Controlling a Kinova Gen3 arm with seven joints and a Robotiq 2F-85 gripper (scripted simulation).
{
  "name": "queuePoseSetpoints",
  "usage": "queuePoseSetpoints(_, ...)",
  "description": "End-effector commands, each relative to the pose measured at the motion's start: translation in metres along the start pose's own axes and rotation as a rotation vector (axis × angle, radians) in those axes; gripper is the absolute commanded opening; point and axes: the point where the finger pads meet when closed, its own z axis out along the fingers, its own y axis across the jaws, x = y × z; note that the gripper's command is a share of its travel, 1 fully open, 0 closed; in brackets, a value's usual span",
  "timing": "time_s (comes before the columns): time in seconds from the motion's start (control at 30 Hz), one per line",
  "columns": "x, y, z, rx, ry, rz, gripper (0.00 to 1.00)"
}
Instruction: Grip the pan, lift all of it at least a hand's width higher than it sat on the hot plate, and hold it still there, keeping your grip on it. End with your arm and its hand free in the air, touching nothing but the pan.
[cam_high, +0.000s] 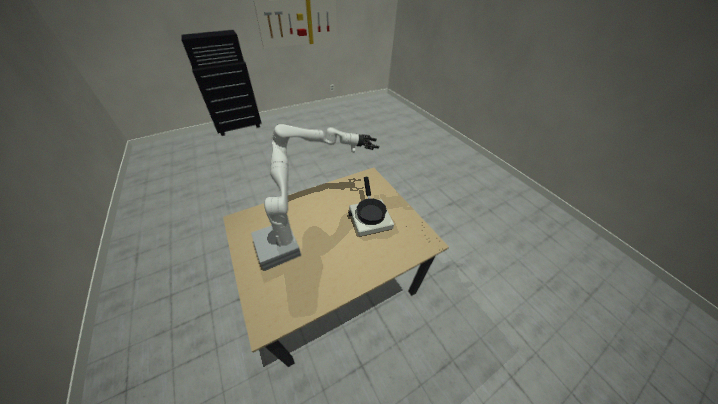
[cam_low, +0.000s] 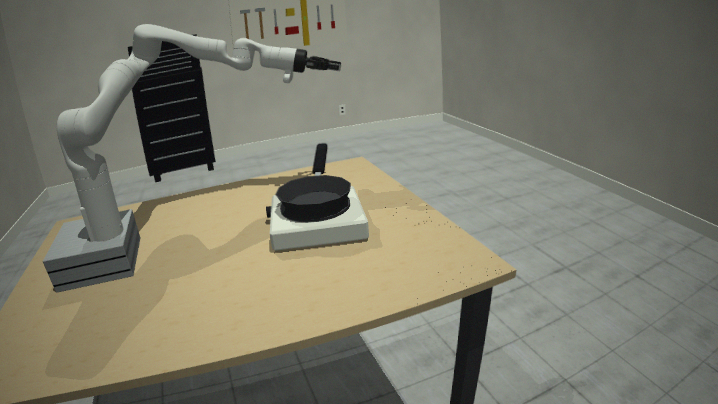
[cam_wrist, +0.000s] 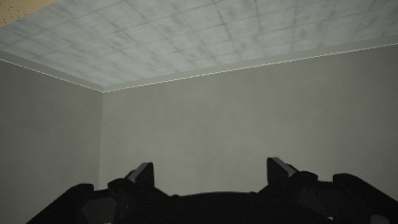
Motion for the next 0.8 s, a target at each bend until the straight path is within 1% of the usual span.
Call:
queuePoseSetpoints(0.0, -0.0016, 0.0000, -0.0003, 0.000, -0.001, 0.002, 1.00)
queuePoseSetpoints(0.6, -0.0016, -0.0001, -0.0003, 0.000, -0.001, 0.002, 1.00)
queuePoseSetpoints(0.77, -0.0003, -0.0015, -0.0002, 0.007, 0.005, 0.012, 1.00)
